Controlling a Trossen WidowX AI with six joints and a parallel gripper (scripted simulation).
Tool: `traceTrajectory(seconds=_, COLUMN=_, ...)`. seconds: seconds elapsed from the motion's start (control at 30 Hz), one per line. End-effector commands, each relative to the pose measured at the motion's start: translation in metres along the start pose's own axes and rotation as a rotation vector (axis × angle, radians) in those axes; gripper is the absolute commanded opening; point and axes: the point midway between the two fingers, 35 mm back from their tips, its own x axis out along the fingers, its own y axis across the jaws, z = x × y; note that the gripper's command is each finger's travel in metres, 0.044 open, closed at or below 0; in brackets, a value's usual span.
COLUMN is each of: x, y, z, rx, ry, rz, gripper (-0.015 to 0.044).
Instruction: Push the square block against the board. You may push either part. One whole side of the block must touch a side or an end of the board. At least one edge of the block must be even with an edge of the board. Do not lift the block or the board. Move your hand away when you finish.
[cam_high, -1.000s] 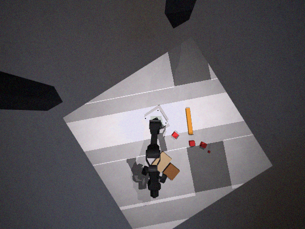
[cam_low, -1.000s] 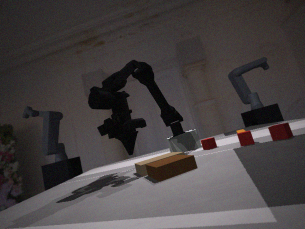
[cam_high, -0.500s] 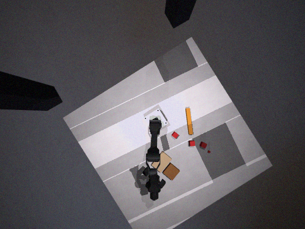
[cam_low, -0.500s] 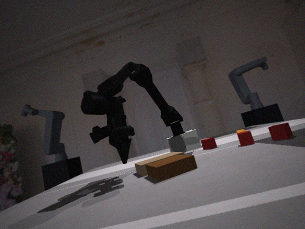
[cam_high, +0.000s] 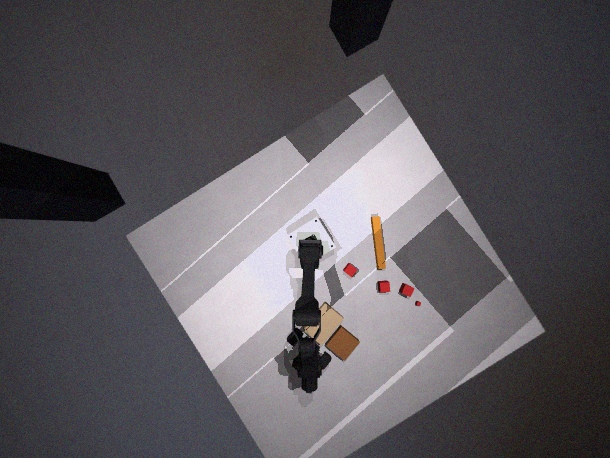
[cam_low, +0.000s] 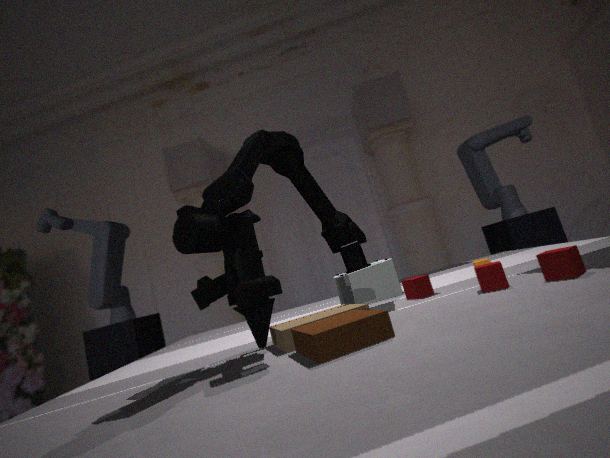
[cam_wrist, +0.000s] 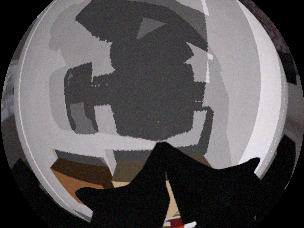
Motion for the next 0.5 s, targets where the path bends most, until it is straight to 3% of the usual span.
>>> traceTrajectory(seconds=0.0, x=0.004, y=-0.001, z=-0.010, rx=0.000, ry=0.013, rz=-0.007, gripper=0.0000)
traceTrajectory(seconds=0.47, x=0.004, y=-0.001, z=-0.031, rx=0.000, ry=0.014, rz=-0.007, gripper=0.0000)
